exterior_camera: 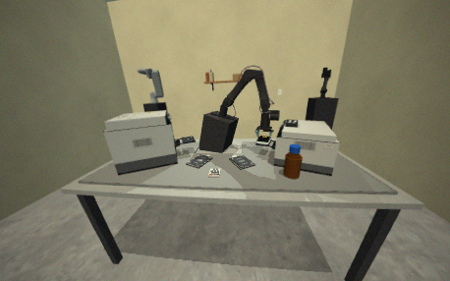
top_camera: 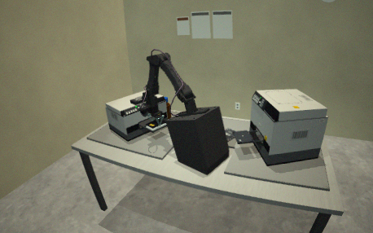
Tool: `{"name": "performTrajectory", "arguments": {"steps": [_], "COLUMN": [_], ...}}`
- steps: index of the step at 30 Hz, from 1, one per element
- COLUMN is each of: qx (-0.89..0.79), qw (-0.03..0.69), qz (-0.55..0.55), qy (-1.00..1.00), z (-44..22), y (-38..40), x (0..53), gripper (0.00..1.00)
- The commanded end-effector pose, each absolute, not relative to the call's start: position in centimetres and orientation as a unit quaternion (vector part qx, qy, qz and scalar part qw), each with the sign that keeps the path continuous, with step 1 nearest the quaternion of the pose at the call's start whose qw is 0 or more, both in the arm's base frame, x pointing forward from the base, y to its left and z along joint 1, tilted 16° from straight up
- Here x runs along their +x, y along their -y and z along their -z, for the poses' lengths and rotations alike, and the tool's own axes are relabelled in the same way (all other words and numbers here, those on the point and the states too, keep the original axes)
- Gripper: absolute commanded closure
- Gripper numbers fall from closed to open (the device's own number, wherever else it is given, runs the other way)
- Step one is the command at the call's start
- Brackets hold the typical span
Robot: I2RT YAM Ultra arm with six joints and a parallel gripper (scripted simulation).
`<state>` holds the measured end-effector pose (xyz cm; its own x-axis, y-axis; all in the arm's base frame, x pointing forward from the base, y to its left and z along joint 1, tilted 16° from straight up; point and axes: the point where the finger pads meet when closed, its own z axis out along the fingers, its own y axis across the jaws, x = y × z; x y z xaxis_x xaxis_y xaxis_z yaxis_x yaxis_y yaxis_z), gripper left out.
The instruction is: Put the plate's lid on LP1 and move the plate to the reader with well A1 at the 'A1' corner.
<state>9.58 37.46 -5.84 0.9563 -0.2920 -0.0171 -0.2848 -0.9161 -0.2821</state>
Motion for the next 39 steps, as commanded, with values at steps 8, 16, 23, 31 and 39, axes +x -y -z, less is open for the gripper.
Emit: {"name": "performTrajectory", "arguments": {"steps": [8, 16, 23, 31, 39], "qx": [-0.975, -0.975, -0.975, -0.976, -0.976], "qw": [0.166, 0.167, 0.166, 0.167, 0.165], "qz": [0.013, 0.014, 0.012, 0.011, 0.01], "qy": [-0.148, -0.148, -0.144, -0.139, -0.143], "z": [3.6, 3.4, 3.2, 3.0, 2.8], "y": [-38.8, -38.7, -38.8, -38.8, -38.6], "x": [9.9, 10.2, 9.8, 9.4, 9.6], "gripper": [0.15, 0.15, 0.15, 0.15, 0.15]}}
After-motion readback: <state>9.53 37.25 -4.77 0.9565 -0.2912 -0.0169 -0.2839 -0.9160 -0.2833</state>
